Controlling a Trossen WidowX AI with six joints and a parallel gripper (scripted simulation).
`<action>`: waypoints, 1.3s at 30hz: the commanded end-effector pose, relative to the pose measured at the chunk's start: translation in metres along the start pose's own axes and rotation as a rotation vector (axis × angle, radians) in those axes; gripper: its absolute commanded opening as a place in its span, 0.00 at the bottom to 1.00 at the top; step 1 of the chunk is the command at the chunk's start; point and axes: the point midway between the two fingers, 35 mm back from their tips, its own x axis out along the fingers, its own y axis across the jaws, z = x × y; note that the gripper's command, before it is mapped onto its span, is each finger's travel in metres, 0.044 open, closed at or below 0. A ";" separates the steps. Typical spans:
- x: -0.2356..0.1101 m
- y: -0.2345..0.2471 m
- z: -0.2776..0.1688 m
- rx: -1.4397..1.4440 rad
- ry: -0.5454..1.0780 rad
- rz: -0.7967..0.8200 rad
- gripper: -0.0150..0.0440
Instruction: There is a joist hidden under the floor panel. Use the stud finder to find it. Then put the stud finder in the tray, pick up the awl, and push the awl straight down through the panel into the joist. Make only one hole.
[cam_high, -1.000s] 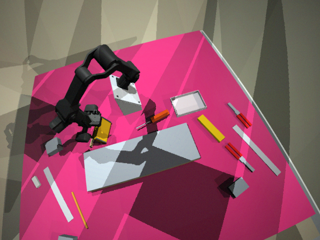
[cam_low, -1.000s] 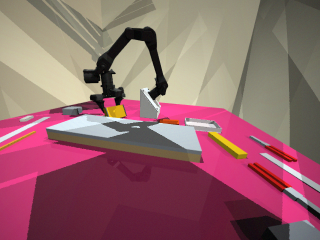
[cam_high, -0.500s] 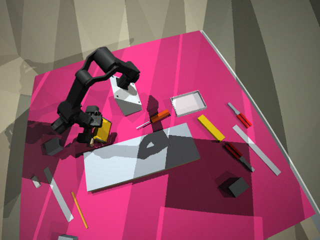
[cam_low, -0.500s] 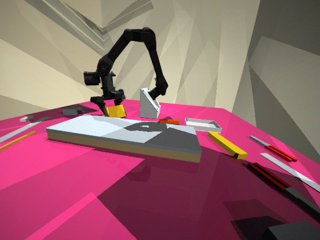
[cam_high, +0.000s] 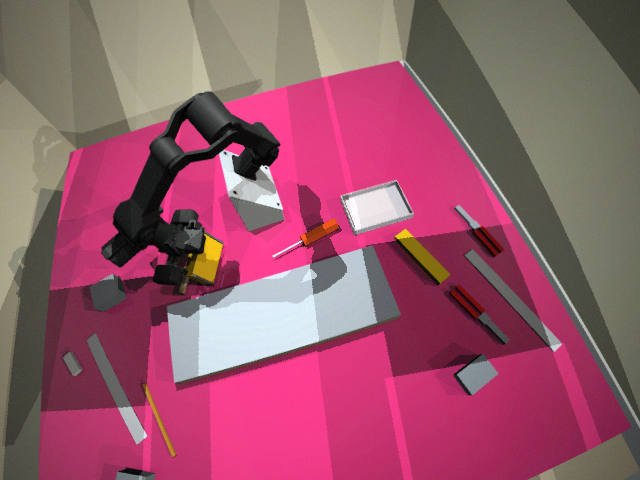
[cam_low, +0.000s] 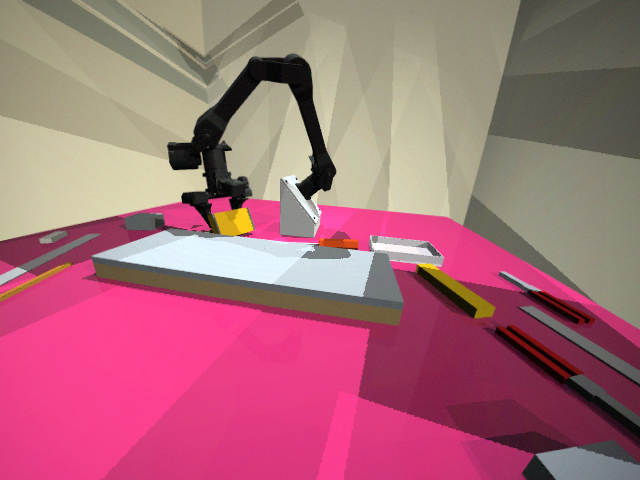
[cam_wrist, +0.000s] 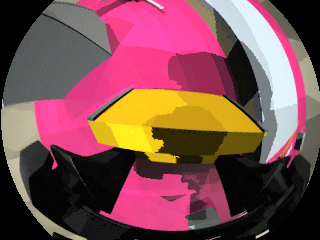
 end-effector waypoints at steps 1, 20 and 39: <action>-0.013 -0.004 -0.001 -0.008 0.011 -0.011 0.39; -0.055 -0.002 0.004 -0.007 0.012 -0.011 0.25; -0.051 -0.001 0.007 -0.003 0.105 -0.004 0.25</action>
